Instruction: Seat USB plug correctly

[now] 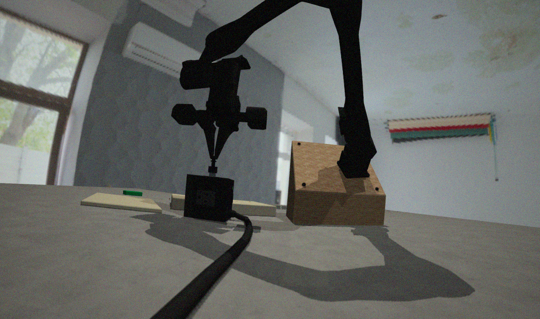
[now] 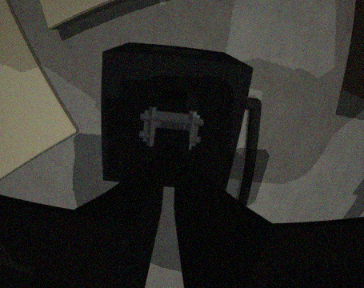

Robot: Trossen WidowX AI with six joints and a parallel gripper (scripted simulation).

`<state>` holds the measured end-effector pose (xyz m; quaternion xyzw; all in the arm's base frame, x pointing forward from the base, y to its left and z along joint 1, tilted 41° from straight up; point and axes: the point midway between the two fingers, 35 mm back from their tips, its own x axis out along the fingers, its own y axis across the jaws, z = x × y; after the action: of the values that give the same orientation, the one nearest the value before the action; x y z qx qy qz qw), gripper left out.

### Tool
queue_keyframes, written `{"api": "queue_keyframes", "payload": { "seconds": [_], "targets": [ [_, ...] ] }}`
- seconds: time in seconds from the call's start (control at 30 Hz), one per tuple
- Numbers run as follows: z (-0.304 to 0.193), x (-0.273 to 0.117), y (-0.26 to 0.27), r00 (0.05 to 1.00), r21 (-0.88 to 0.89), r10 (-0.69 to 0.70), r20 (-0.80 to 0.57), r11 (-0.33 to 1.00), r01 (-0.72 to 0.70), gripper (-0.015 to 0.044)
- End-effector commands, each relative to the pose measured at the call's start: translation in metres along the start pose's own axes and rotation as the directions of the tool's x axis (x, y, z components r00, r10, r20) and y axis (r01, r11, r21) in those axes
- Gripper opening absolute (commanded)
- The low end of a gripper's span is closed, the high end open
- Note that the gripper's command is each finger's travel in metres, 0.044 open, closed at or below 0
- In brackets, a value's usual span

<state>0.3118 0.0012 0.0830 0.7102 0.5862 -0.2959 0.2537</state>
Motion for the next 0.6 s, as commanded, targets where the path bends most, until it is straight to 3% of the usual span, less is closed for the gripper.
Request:
{"api": "queue_keyframes", "payload": {
  "seconds": [0.0,0.57],
  "targets": [
    [-0.0002,0.0008,0.0004,1.000,0.006,0.002,-0.005,1.000,-0.002,0.0000],
    [-0.0001,0.0028,0.0004,1.000,0.005,0.002,-0.005,1.000,-0.002,0.0000]
  ]
}}
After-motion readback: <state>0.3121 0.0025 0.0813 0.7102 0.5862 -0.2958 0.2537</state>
